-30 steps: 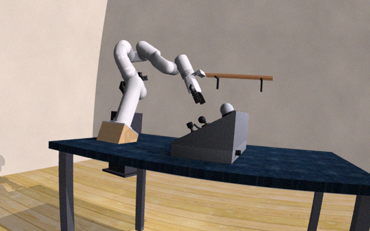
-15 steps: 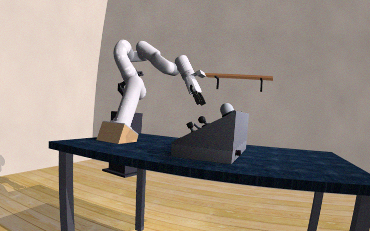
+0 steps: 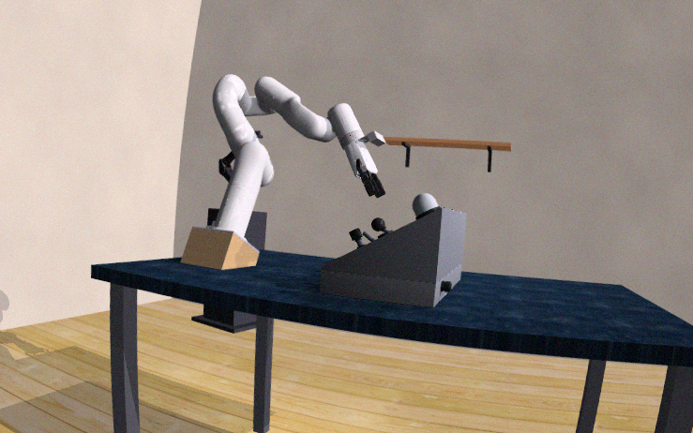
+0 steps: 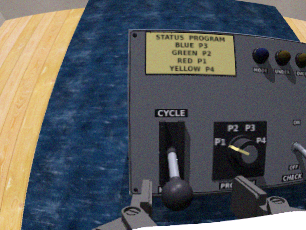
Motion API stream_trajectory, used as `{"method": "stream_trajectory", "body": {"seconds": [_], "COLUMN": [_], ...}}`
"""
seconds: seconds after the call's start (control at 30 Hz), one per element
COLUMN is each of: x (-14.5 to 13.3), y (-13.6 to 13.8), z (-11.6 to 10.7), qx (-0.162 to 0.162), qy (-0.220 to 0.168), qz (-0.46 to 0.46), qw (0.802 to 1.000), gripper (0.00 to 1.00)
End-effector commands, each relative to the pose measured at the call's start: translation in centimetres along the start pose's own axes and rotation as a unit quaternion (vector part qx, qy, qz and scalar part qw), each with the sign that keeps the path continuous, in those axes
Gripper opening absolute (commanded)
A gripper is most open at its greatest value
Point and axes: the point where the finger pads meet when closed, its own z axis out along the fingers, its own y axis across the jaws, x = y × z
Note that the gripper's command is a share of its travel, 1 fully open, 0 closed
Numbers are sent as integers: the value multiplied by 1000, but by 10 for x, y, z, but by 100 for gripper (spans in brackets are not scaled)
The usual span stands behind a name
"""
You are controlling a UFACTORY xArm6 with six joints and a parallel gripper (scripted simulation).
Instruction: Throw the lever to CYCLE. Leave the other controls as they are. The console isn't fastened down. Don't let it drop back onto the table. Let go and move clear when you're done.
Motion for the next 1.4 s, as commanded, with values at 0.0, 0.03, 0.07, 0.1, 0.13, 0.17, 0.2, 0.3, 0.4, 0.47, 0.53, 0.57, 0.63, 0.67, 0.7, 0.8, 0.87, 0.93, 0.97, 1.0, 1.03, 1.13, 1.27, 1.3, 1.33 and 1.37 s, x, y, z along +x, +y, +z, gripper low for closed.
{"method": "stream_trajectory", "body": {"seconds": [0.0, 0.03, 0.07, 0.1, 0.13, 0.17, 0.2, 0.3, 0.4, 0.47, 0.53, 0.57, 0.63, 0.67, 0.7, 0.8, 0.87, 0.93, 0.97, 1.0, 1.03, 1.13, 1.27, 1.3, 1.33, 1.37], "x": [1, 1, 1, 1, 1, 1, 1, 1, -13, -28, -35, -36, -36, -36, -36, -36, -36, -36, -36, -36, -36, -36, -36, -36, -36, -36], "y": [-1, -1, -1, -1, -1, -1, -1, -1, -1, -1, -1, -1, -1, -1, -1, -1, -1, -1, -1, -1, -1, -1, -1, -1, -1, -1], "z": [-1, -1, -1, -1, -1, -1, -1, -1, -1, -1, 0, 0, 0, 0, 0, 0, 0, 0, 0, 0, 0, 0, 0, 0, 0, 0], "qx": [0, 0, 0, 0, 0, 0, 0, 0, 0, 0, 0, 0, 0, 0, 0, 0, 0, 0, 0, 0, 0, 0, 0, 0, 0, 0], "qy": [2, 2, 2, 2, 2, 2, 2, 2, 1, 1, 1, 1, 1, 1, 1, 1, 1, 1, 1, 1, 1, 1, 1, 1, 1, 1], "qz": [0, 0, 0, 0, 0, 0, 0, 0, 0, 0, 0, 0, 0, 0, 0, 0, 0, 0, 0, 0, 0, 0, 0, 0, 0, 0], "qw": [1000, 1000, 1000, 1000, 1000, 1000, 1000, 1000, 1000, 1000, 1000, 1000, 1000, 1000, 1000, 1000, 1000, 1000, 1000, 1000, 1000, 1000, 1000, 1000, 1000, 1000], "gripper": [76, 76, 76, 76, 76, 76, 76, 76, 76, 76, 76, 76, 76, 76, 76, 76, 76, 76, 76, 76, 76, 76, 76, 76, 76, 76]}}
